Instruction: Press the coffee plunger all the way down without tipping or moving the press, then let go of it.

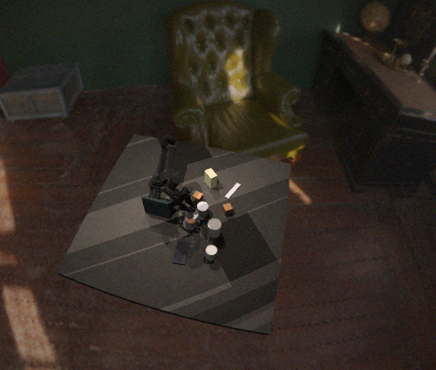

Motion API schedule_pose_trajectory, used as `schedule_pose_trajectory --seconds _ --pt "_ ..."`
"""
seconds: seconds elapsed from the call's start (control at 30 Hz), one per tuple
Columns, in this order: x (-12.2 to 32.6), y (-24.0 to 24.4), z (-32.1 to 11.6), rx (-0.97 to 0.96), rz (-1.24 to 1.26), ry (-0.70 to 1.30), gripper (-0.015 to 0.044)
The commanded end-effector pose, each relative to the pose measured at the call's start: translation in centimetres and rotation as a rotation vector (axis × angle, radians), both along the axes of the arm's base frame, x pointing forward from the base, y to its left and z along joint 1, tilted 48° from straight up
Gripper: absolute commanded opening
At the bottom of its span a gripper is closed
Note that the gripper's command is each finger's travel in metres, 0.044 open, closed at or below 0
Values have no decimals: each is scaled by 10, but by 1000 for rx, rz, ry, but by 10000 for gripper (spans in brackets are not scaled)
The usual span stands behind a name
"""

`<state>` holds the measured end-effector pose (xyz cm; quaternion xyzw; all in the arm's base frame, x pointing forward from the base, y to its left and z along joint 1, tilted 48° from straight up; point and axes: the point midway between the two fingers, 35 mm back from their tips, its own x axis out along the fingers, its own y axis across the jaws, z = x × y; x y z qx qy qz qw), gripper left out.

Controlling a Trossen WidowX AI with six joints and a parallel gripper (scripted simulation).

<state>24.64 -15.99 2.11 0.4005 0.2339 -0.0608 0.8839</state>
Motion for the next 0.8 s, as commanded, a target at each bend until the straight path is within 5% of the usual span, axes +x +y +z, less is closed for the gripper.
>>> schedule_pose_trajectory --seconds 0.0,0.77 --pt "-1 18 -14 64 24 38 130" --pt "3 12 -17 63 25 36 130"
